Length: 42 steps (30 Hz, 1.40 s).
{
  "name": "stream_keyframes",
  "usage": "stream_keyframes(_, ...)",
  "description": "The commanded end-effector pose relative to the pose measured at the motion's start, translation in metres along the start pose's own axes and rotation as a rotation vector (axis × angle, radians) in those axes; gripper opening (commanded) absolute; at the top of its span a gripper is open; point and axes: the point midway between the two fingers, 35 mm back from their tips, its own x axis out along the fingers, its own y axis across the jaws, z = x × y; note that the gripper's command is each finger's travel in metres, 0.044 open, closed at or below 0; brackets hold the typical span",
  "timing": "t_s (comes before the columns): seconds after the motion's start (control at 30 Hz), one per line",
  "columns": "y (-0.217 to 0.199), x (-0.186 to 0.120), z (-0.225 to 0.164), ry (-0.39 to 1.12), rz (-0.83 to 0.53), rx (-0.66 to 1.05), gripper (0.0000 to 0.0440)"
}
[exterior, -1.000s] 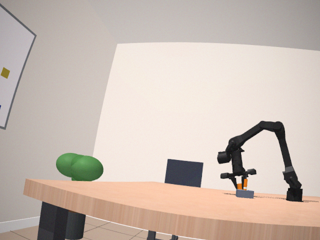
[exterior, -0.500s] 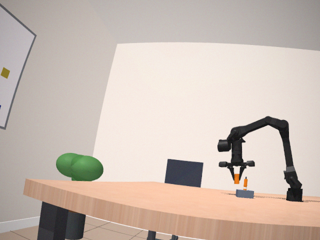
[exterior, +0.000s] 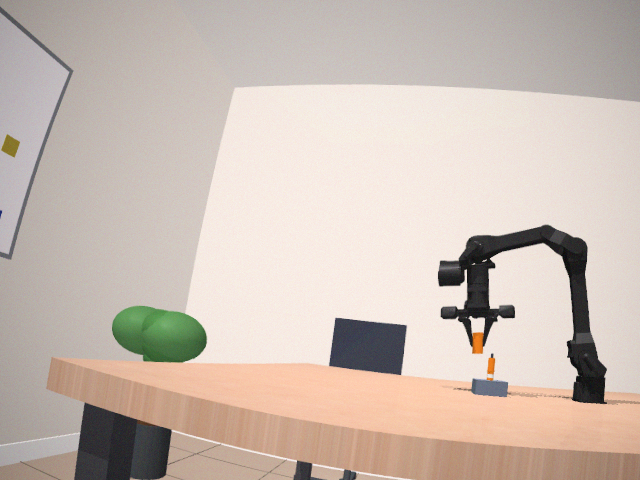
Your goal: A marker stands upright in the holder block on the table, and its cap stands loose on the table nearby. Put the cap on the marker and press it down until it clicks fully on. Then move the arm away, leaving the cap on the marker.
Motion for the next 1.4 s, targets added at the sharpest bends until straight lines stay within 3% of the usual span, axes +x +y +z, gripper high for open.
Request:
stream_keyframes(0.0,-0.007,-0.012,-0.014,0.007,0.014,-0.018,0.0096)
stream_keyframes(0.63,-0.038,-0.017,-0.041,0.004,-0.034,-0.073,0.0054)
stream_keyframes(1.37,-0.042,0.02,-0.038,0.005,-0.086,-0.086,0.0028)
